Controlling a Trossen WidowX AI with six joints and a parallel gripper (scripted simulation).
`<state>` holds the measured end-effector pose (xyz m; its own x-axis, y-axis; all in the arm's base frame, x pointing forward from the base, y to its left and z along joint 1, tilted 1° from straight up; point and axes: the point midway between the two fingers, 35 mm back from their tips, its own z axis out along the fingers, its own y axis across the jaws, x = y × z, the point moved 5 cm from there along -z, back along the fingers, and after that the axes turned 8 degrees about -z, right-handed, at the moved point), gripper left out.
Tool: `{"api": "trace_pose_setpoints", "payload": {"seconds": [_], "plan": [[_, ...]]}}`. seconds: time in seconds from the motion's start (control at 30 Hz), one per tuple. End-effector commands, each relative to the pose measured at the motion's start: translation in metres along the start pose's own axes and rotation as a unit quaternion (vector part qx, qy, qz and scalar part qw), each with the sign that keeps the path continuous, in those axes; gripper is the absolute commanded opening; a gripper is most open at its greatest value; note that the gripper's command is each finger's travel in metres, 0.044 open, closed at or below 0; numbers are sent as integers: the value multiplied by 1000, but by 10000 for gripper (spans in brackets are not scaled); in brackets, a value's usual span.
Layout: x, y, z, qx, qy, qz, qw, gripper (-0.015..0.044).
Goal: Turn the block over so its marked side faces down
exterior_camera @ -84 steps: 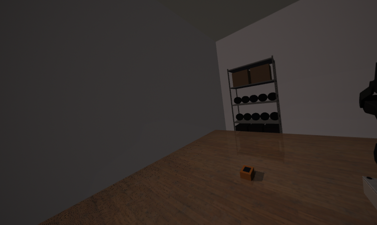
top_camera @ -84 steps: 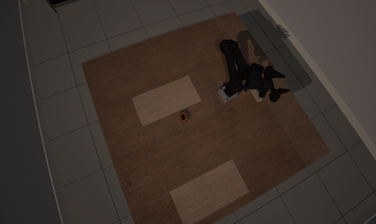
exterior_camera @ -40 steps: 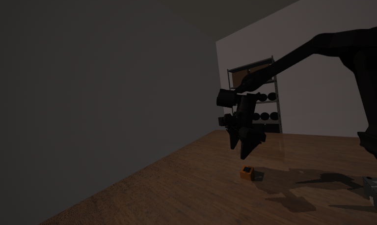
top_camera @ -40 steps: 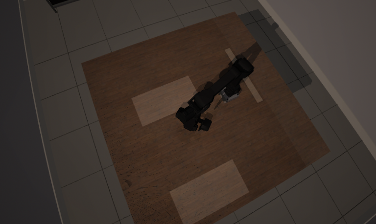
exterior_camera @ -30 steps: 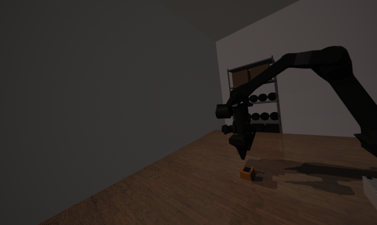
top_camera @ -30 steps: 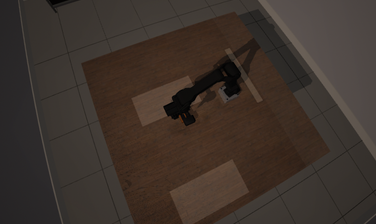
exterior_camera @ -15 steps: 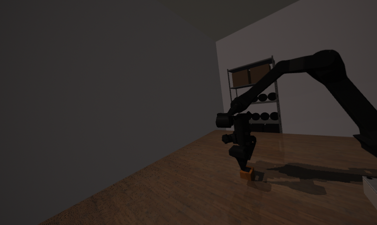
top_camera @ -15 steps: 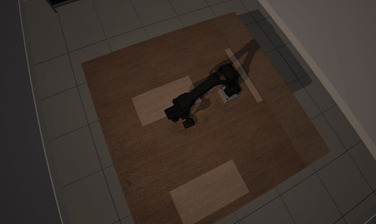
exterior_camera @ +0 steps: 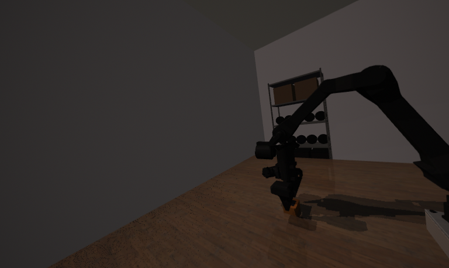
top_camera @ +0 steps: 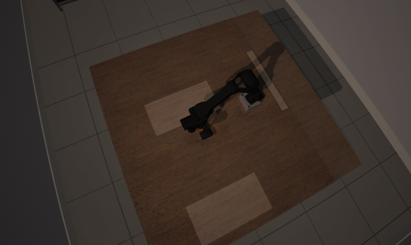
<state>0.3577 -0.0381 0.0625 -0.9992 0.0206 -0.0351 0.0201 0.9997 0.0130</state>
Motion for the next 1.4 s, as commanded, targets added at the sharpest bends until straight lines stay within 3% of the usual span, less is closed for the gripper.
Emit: {"api": "trace_pose_setpoints", "payload": {"seconds": [0.0, 0.17, 0.33, 1.07, 1.27, 1.37], "plan": [[1, 0, 7, 1, 3, 3, 1000, 440], [2, 0, 13, 1, 3, 3, 1000, 440], [2, 0, 13, 1, 3, 3, 1000, 309], [2, 0, 13, 1, 3, 3, 1000, 162], [1, 0, -16, 1, 3, 3, 1000, 5], [1, 0, -17, 1, 3, 3, 1000, 0]]}}
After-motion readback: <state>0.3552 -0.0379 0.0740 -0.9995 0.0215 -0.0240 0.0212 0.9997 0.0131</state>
